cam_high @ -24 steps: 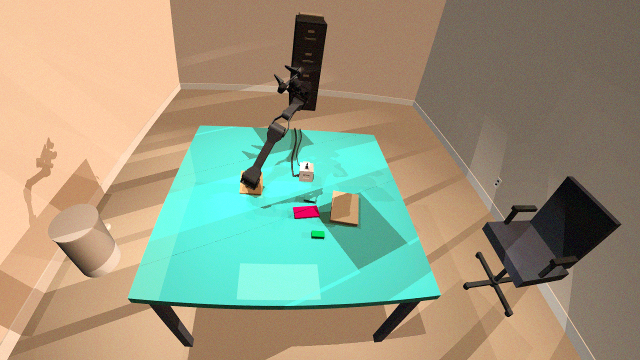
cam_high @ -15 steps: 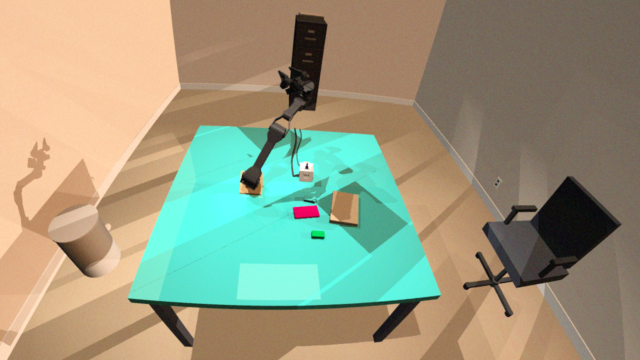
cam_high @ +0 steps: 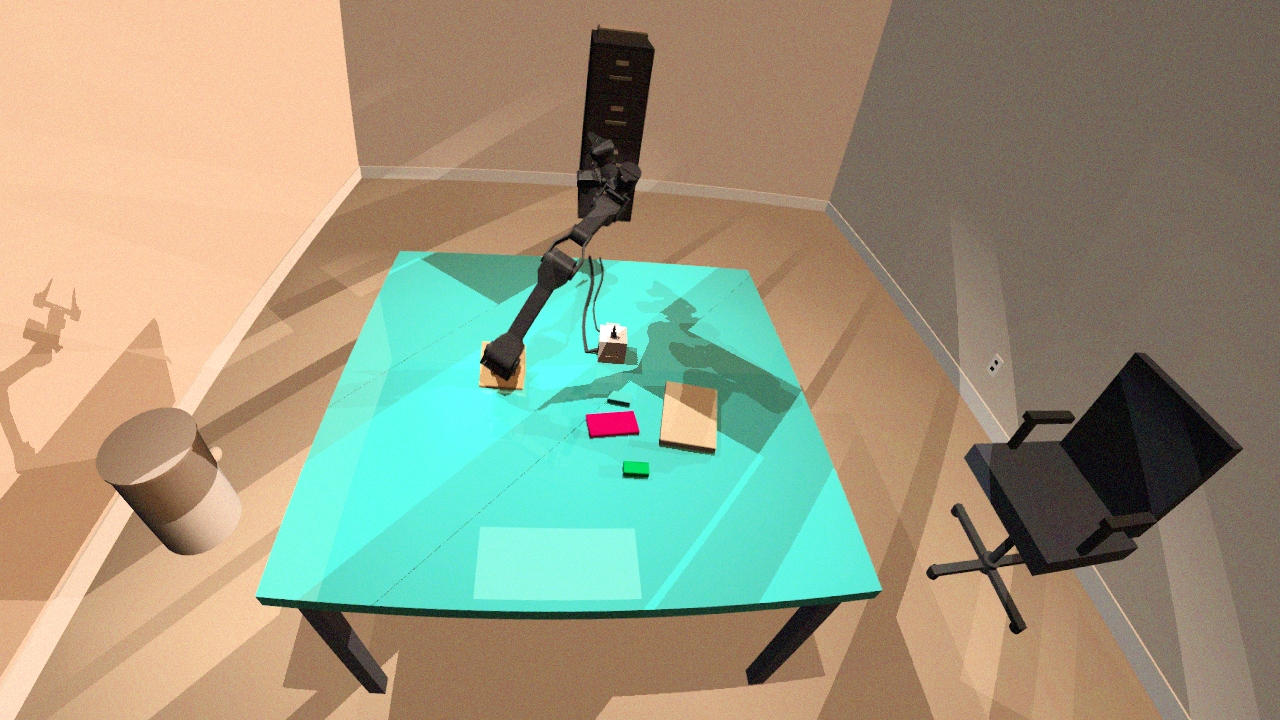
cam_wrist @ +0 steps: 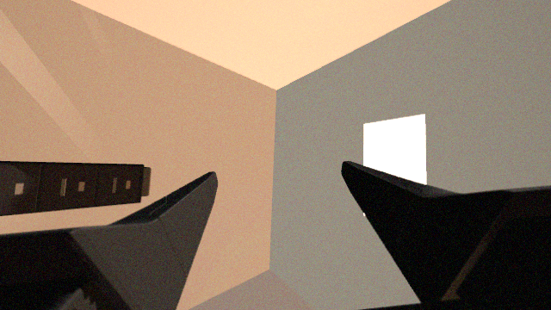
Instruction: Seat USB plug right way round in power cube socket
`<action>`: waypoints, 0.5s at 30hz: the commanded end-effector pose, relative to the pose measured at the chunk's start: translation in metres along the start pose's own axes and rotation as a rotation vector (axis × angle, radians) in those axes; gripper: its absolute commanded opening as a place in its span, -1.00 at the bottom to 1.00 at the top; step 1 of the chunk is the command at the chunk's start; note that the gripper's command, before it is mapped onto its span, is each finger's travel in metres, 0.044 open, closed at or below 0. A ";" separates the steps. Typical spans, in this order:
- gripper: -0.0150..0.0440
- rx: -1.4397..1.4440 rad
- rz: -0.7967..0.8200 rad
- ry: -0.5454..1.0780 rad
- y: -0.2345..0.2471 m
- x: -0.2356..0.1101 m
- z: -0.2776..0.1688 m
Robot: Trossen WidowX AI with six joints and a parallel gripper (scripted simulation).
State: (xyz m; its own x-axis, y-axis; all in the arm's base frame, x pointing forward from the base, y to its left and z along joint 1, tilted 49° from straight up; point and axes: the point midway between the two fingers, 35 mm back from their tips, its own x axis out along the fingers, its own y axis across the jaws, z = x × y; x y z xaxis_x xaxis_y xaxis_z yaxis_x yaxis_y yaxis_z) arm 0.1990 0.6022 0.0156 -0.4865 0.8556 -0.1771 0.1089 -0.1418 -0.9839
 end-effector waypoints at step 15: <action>1.00 1.757 0.185 0.759 0.101 -0.091 -0.031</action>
State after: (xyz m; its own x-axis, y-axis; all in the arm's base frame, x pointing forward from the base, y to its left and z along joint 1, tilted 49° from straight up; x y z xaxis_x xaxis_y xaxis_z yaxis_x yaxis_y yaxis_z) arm 0.2463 0.5799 -0.0235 -0.2702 0.8638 -0.4252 -0.6307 -0.4925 -0.5998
